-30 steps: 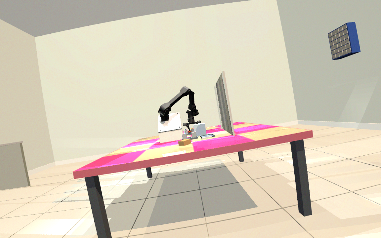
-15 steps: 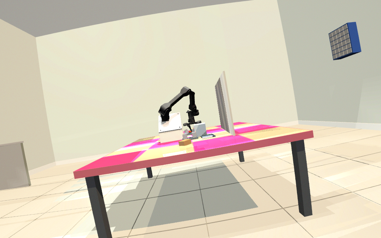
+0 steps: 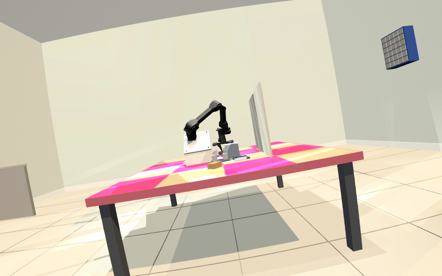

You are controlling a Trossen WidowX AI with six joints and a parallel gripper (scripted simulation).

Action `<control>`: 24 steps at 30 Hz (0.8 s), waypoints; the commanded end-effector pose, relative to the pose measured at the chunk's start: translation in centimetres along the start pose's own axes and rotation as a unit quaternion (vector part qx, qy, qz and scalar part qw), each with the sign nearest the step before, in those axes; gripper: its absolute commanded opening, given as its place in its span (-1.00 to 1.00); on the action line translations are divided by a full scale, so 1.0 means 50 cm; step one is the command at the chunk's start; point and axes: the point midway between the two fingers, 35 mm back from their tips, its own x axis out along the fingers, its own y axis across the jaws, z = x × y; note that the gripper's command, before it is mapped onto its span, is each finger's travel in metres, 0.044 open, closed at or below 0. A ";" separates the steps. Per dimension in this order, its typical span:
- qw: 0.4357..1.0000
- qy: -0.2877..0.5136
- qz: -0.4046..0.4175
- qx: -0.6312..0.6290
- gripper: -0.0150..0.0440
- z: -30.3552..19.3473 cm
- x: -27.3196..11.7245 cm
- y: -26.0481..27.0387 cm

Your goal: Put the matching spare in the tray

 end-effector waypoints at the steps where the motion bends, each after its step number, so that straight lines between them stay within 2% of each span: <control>1: 1.000 0.000 0.000 0.000 -0.49 0.000 0.000 0.000; 5: 1.000 0.000 0.000 0.000 -0.49 0.001 -0.011 -0.001; 13: 1.000 0.000 0.000 -0.003 -0.49 0.002 -0.149 0.001; 19: 1.000 -0.002 -0.006 -0.006 -0.49 0.004 -0.159 0.000; 24: 1.000 -0.002 -0.003 -0.005 -0.49 0.011 -0.223 -0.007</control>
